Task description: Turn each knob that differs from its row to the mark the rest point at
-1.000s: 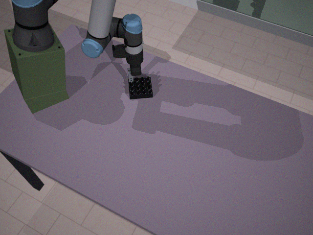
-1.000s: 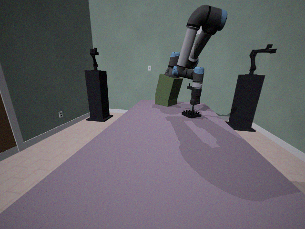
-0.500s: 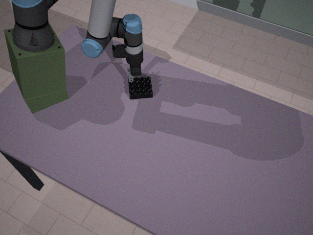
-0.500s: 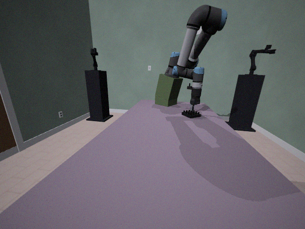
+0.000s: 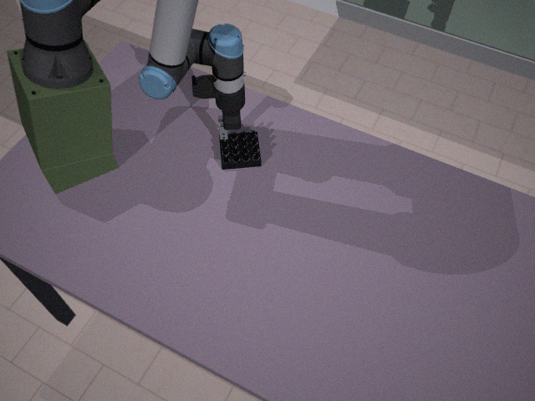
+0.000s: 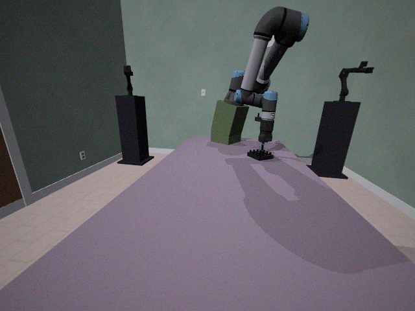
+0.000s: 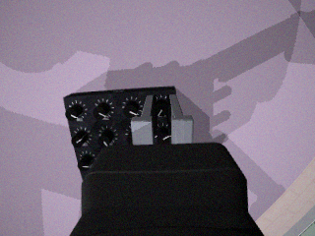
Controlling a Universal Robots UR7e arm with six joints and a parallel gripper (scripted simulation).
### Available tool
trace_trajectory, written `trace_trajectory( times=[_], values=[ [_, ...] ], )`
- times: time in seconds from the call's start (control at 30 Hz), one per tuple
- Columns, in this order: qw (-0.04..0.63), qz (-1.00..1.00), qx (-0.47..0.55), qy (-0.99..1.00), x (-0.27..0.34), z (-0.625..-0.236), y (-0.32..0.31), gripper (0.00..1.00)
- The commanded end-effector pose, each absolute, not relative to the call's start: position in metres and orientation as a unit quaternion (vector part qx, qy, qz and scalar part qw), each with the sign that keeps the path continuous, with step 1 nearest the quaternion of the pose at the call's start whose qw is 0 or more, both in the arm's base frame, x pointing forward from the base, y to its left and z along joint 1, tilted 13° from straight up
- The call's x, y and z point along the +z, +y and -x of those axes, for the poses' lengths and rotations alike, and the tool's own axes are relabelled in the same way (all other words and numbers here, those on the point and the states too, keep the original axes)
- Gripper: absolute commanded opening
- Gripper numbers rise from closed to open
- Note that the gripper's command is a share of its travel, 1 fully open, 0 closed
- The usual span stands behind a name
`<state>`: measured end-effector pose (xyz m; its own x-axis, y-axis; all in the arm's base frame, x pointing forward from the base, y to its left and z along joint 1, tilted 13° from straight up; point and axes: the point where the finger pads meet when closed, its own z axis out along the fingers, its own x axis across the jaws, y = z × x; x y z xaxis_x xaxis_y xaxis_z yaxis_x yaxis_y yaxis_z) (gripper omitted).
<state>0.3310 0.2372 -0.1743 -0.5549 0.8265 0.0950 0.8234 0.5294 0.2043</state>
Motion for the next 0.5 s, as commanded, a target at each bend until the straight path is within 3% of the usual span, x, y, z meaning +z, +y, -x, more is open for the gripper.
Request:
trace_trajectory(
  times=[0.0,0.47],
  values=[
    [0.006,-0.481,0.114,0.869,-0.174,-0.3314,0.2373,0.3],
    [-0.004,-0.559,0.114,0.821,-0.174,-0.3314,0.2372,0.3]
  ],
)
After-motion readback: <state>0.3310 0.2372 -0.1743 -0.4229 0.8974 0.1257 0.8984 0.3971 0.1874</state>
